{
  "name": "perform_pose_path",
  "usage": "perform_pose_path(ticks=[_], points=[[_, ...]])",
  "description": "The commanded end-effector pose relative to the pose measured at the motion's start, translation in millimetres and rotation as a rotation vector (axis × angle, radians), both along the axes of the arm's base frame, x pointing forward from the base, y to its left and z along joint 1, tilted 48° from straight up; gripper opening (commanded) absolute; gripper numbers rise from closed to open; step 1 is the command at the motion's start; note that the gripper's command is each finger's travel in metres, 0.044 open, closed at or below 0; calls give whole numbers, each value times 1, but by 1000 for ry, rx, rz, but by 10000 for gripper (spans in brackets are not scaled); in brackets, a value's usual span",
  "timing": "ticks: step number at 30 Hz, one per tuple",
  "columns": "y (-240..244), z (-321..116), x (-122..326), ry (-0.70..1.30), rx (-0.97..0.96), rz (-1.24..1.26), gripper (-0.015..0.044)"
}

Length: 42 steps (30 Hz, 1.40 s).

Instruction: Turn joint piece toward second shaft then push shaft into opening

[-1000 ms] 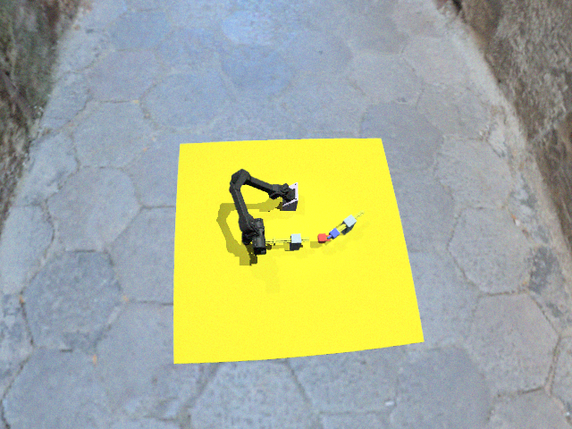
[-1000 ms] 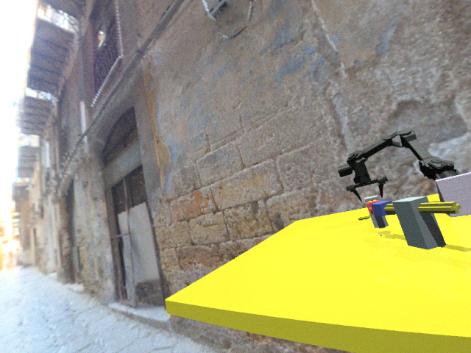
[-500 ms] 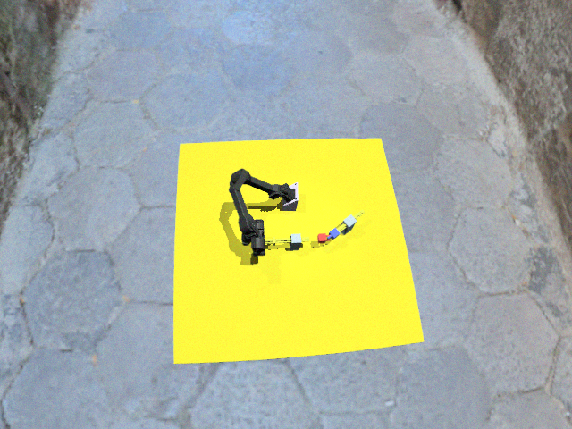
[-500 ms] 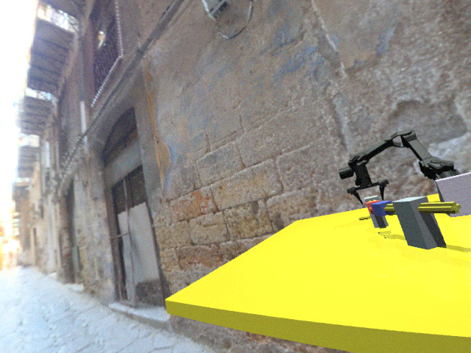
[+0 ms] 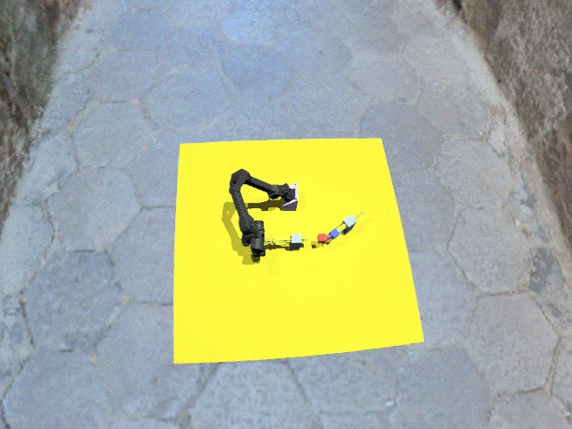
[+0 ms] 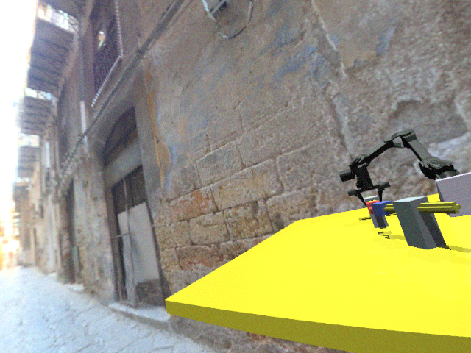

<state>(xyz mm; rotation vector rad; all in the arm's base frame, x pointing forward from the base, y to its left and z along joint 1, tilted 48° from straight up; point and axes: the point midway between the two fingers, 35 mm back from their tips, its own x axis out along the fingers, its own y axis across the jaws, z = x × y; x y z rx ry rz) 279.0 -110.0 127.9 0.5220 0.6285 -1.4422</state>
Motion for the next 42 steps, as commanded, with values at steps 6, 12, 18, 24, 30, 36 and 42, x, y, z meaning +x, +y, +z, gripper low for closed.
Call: perform_pose_path(ticks=[6, 12, 18, 24, 30, 36, 42], points=[[-1, 1, 0, 1, -4, 4, 102], [-1, 1, 0, 1, -4, 4, 102], [-1, 1, 0, 1, -4, 4, 76], [-1, 1, 0, 1, -4, 4, 67], [0, 0, 0, -1, 0, 1, 47], [0, 0, 0, -1, 0, 1, 0], [2, -3, 0, 0, -1, 2, 0]])
